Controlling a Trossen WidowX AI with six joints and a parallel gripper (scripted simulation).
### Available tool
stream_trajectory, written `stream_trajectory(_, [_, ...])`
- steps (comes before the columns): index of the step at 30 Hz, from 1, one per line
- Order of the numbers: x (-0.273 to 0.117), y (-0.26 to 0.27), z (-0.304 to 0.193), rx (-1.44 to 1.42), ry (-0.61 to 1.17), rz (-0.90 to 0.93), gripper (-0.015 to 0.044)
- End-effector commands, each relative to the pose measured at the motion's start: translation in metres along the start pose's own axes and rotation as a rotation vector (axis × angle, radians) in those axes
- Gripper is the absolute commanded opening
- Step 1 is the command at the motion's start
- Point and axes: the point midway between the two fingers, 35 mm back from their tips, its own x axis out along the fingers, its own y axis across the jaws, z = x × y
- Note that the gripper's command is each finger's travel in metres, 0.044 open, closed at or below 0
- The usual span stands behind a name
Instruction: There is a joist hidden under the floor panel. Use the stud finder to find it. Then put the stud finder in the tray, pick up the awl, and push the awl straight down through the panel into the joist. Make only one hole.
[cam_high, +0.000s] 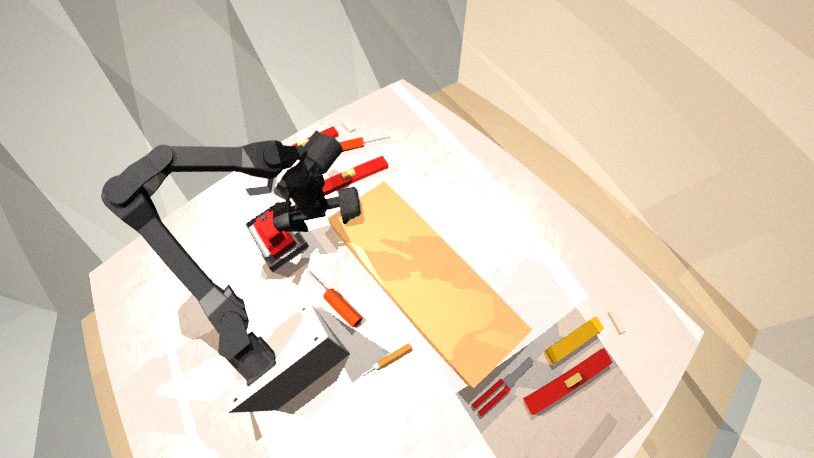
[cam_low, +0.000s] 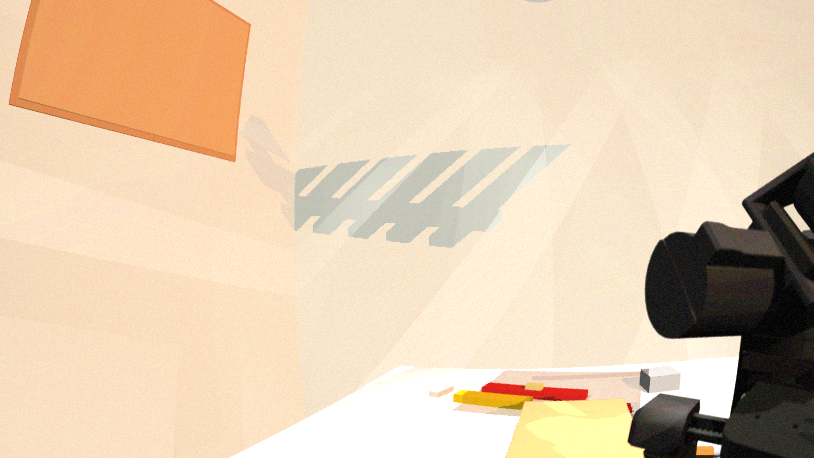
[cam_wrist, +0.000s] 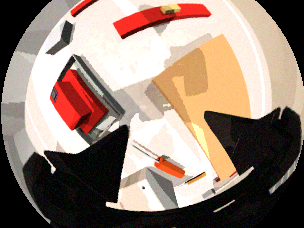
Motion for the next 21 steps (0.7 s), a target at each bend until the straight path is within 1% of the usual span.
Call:
stream_trajectory(1, [0.002, -0.056, -0.046, 0.241, 0.065, -0.044, 0.044])
stream_trajectory(6, [0.001, -0.104, -0.111, 0.515, 0.121, -0.064, 0.044])
stream_trajectory(10, [0.0, -0.128, -0.171, 0.738, 0.153, -0.059, 0.044])
stream_trajectory(13, [0.001, -0.136, -0.217, 0.903, 0.168, -0.041, 0.044])
stream_trajectory(17, [0.005, -0.133, -0.275, 1.116, 0.177, 0.002, 0.044])
stream_trajectory(19, [0.008, -0.13, -0.293, 1.183, 0.177, 0.021, 0.044])
stream_trajectory(21, [0.008, -0.129, -0.295, 1.191, 0.176, 0.023, 0.044])
